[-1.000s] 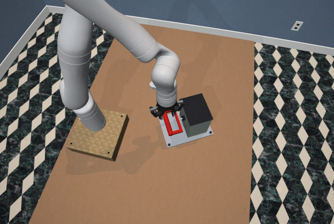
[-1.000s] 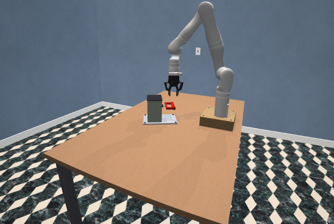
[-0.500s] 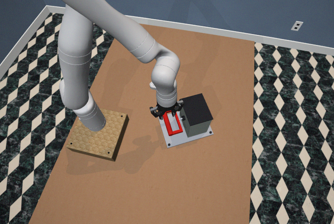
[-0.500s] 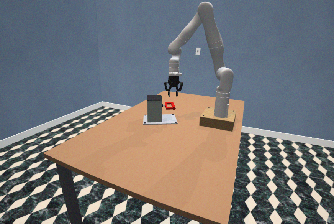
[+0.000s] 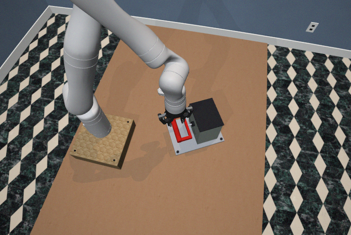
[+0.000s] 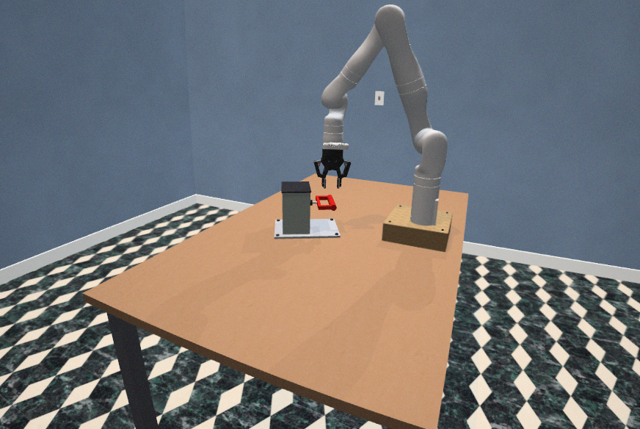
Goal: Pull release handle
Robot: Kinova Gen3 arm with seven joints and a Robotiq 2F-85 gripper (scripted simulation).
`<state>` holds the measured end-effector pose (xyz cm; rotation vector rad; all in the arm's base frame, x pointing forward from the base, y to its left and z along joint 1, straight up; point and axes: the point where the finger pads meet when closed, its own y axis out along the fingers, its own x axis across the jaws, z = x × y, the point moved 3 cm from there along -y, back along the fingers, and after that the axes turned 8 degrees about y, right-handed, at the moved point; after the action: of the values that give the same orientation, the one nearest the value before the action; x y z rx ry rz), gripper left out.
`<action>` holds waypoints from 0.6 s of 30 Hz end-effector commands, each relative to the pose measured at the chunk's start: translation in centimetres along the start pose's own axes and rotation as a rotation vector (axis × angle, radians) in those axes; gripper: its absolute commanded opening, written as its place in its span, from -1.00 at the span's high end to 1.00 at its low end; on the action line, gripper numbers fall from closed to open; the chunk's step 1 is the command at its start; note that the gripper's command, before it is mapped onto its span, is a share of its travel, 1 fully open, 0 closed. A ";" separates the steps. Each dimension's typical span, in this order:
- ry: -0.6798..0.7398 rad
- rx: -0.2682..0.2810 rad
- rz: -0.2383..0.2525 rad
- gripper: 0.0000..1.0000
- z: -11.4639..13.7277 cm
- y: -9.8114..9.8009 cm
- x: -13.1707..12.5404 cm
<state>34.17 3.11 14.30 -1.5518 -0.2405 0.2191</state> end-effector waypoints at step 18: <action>0.004 -0.001 0.007 0.01 -0.1 2.6 -0.2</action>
<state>34.15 3.18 12.03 -1.5520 -0.2404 0.2197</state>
